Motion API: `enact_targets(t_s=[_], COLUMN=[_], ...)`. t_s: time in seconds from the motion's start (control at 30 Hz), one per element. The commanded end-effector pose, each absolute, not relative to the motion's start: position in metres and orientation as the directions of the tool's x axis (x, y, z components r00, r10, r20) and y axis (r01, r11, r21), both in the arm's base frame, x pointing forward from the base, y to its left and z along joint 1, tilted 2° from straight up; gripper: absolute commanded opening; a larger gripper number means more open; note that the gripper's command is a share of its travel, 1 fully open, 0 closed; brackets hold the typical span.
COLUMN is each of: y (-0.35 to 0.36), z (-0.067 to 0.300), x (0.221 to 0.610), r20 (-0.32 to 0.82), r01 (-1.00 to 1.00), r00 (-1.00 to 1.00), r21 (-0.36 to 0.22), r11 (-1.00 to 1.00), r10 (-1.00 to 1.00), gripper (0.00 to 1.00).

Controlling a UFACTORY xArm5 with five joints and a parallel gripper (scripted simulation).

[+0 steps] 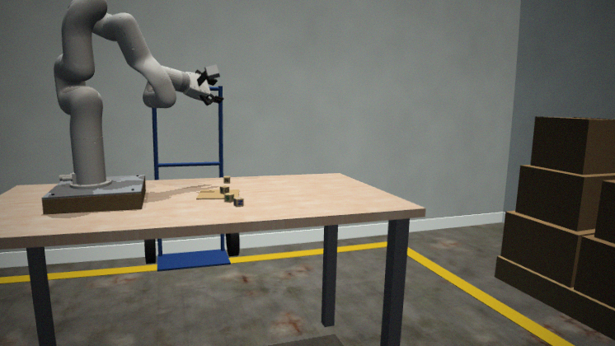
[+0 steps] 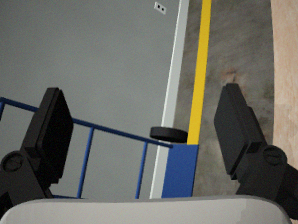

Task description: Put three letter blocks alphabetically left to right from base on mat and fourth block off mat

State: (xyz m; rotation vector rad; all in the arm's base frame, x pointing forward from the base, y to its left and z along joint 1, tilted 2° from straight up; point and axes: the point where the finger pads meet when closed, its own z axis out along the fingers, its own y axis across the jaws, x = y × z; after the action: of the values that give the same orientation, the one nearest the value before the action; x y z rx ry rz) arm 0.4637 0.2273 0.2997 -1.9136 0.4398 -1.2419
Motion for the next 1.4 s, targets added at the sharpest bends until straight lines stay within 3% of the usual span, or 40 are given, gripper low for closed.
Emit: enact_targets(t_s=[0.0, 0.7, 1.03, 1.1, 1.13, 1.37], y=[0.227, 0.23, 0.246, 0.246, 0.248, 0.253], z=[0.301, 0.295, 0.24, 0.24, 0.226, 0.191], x=[0.464, 0.47, 0.514, 0.514, 0.522, 0.54], r20=[0.603, 0.619, 0.703, 0.703, 0.708, 0.694], r01=[0.13, 0.122, 0.089, 0.089, 0.092, 0.119], r00=[0.457, 0.468, 0.586, 0.586, 0.617, 0.698], r21=[-0.772, -0.752, -0.55, -0.55, -0.497, -0.356], r11=[-0.622, -0.647, -0.83, -0.83, -0.863, -0.927], r10=[-0.654, -0.631, -0.403, -0.403, -0.343, -0.177], gripper=[1.0, 1.0, 1.0, 1.0, 1.0, 1.0])
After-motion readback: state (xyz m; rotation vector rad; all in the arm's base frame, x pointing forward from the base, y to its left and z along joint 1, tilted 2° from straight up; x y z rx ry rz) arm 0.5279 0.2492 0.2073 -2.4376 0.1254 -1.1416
